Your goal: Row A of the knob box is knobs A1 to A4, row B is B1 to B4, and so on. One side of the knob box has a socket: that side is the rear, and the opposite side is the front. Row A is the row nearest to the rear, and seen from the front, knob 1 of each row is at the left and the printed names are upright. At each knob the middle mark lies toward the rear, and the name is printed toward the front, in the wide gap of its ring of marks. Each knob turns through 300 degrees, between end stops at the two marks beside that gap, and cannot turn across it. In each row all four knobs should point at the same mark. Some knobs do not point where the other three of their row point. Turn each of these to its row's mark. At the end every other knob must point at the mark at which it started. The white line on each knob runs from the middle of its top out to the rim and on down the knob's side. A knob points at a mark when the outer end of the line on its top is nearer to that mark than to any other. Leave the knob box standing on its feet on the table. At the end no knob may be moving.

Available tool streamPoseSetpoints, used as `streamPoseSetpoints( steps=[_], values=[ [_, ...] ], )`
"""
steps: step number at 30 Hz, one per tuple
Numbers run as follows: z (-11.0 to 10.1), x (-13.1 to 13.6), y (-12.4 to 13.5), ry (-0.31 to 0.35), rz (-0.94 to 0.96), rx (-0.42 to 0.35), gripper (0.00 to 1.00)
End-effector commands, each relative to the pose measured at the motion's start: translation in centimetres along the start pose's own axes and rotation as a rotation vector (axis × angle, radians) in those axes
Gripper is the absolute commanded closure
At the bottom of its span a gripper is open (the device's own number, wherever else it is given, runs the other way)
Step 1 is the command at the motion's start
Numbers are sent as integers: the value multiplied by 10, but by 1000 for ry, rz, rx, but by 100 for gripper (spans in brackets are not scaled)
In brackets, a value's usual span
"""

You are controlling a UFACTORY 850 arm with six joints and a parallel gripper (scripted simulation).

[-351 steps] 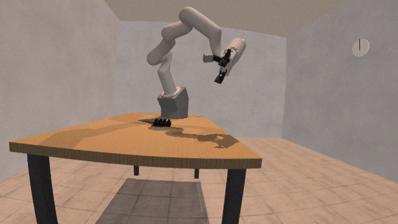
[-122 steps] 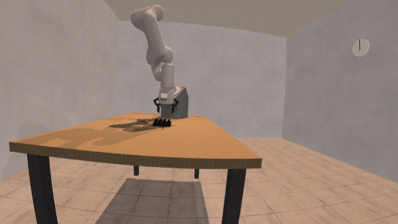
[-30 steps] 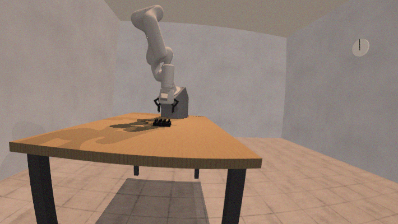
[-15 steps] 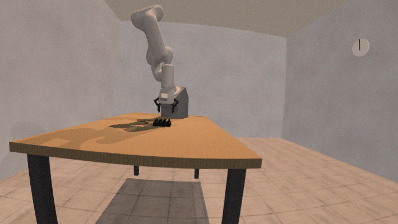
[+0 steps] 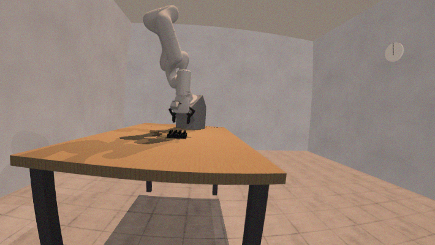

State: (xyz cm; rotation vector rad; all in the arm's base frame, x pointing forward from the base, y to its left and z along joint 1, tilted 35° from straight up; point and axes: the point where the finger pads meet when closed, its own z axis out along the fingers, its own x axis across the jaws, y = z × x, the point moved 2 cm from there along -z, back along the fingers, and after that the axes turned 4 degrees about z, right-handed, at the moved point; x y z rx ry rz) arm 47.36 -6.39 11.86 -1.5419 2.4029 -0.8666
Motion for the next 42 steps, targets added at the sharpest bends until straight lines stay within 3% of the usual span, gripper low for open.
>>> streamPoseSetpoints(
  steps=[1,42],
  values=[
    [-2,-1,-6,-4,156,6,0],
    [-17,-15,-44,-9,1242,0,0]
  ],
)
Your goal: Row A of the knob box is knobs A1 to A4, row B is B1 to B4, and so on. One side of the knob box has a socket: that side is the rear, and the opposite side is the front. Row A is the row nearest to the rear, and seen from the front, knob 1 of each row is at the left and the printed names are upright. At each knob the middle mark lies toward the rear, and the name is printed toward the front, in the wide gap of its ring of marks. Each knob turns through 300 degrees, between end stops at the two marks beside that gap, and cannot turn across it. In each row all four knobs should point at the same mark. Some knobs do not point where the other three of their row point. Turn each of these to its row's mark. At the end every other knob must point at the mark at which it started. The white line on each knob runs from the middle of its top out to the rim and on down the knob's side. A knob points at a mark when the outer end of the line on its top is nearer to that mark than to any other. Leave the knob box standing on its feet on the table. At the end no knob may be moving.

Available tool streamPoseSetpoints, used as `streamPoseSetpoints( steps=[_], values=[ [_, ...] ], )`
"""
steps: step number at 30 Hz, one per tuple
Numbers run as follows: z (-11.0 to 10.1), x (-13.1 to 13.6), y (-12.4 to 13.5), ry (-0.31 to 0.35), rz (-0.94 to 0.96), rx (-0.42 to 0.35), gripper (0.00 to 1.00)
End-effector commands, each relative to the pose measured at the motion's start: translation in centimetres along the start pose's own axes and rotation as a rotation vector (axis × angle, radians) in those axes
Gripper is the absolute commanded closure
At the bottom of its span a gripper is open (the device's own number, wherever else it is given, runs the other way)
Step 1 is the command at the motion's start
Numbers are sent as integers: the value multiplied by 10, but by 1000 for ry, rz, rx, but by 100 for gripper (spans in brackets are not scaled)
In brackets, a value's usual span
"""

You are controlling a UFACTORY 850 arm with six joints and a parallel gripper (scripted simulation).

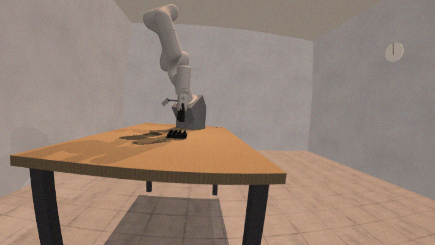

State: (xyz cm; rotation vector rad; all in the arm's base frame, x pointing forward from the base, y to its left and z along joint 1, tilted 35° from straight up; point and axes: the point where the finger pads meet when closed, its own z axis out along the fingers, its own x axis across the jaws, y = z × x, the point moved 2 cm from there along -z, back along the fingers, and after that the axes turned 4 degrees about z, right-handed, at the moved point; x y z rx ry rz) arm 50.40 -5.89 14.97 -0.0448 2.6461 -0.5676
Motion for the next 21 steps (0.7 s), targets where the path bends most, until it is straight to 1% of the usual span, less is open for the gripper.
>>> streamPoseSetpoints(
  steps=[1,5,9,10,21],
  values=[
    [-3,-6,-1,-15,156,-5,0],
    [-4,-9,-1,-15,254,-7,0],
    [-5,-10,-1,-15,272,-7,0],
    [-5,-10,-1,-15,272,-7,81],
    [-5,-10,-1,-15,272,-7,81]
  ],
)
